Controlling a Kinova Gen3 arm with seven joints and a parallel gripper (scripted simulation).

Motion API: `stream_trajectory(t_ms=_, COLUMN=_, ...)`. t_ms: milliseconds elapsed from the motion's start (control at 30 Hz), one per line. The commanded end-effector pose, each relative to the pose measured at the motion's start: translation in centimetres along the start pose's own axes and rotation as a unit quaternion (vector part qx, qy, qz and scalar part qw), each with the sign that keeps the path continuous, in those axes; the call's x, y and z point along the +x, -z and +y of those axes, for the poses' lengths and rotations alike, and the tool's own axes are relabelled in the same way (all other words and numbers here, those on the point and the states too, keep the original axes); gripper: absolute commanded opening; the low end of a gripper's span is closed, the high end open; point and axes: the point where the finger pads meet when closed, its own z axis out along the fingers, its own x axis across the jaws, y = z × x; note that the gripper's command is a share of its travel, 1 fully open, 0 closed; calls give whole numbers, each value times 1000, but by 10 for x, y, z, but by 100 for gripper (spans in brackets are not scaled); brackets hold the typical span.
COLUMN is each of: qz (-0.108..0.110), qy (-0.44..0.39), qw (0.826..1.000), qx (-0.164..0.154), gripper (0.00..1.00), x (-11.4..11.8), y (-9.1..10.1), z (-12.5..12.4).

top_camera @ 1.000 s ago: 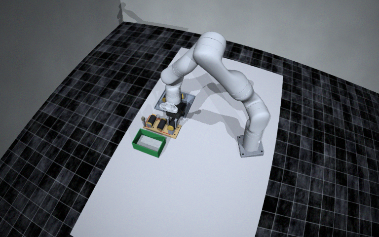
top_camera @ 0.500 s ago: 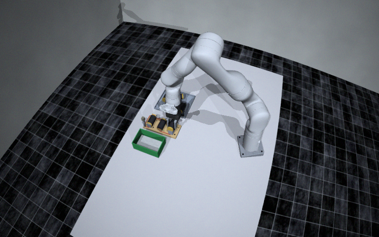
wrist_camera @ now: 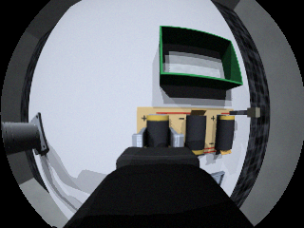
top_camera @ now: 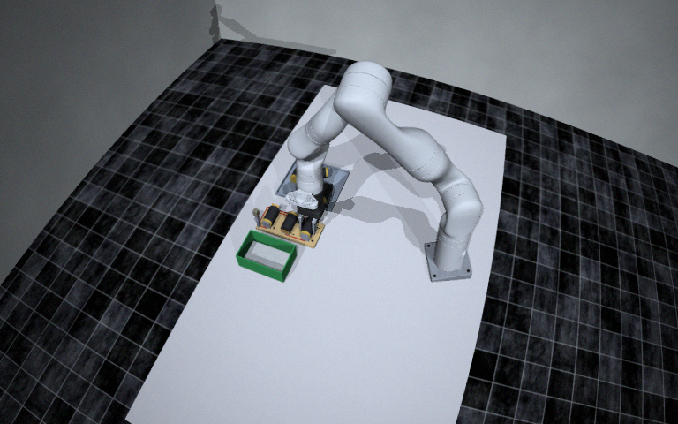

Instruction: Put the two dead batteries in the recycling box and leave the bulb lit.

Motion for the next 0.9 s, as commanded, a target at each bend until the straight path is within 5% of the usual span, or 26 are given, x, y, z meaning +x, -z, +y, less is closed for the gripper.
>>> stream_trajectory(t_ms=0, qz=-2, qy=-2, qw=1000, qx=-1, gripper=57, x=-1, y=-2, z=2)
stream_trajectory(t_ms=467, qz=-2, qy=-2, qw=1000, qx=-1, gripper=57, x=-1, y=-2, z=2)
stream_trajectory(t_ms=500, qz=-2, qy=-2, qw=1000, qx=-1, gripper=90, x=-1, y=-2, z=2)
stream_trajectory(t_ms=867, qz=-2, qy=-2, qw=1000, qx=-1, gripper=90, x=-1, y=-2, z=2)
